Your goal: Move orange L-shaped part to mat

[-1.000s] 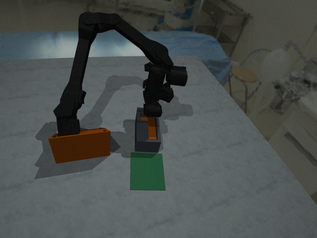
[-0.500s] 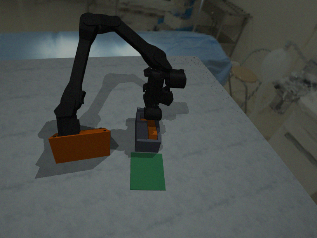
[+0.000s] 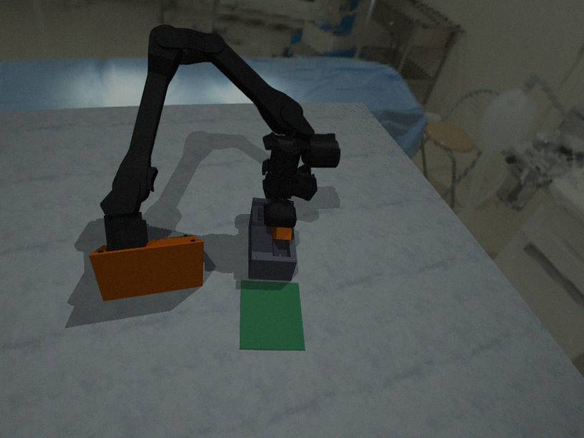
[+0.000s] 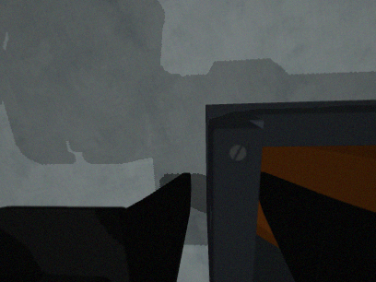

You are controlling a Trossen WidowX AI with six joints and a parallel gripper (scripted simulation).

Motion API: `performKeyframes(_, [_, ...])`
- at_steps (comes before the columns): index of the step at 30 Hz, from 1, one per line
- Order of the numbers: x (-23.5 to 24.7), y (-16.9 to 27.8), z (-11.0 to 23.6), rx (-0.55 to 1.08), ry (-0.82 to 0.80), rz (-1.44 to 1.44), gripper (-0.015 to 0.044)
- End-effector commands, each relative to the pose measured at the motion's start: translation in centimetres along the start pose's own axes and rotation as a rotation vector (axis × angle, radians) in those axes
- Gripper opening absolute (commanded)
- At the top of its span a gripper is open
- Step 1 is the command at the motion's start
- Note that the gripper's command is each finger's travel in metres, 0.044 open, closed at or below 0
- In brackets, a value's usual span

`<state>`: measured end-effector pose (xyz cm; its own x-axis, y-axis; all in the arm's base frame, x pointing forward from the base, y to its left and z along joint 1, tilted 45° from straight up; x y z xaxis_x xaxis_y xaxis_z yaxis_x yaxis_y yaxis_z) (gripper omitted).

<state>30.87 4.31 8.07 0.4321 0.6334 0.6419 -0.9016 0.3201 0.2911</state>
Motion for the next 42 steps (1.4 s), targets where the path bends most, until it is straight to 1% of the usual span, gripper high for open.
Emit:
performKeyframes(1, [0.0,0.0,0.0,0.0,0.0,0.0,0.018])
performKeyframes(7, [0.1,0.0,0.1,0.0,0.0,0.0,0.018])
performKeyframes(16, [1.1,0.2,1.5,0.002,0.001,-0.007,0.018])
performKeyframes(19, [0.8,-0.1,3.6,-0.001,0.006,-0.008,0.018])
performKeyframes(23, [0.1,-0.2,8.9,-0.001,0.007,-0.008,0.018])
performKeyframes(25, [-0.1,0.0,10.6,0.001,0.005,-0.008,0.018])
performKeyframes(42, [-0.1,-0.3,10.5,-0.014,-0.004,-0.016,0.018])
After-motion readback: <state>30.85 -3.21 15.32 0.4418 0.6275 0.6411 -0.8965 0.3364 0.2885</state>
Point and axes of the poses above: the point midway between the two fingers, 35 mm back from their tips, its own z axis back along the fingers, its own x axis across the jaws, y = z × x, the point moved 5 cm from there along z, back along the fingers, and after that the axes turned 12 degrees about -z, right-handed, at the moved point
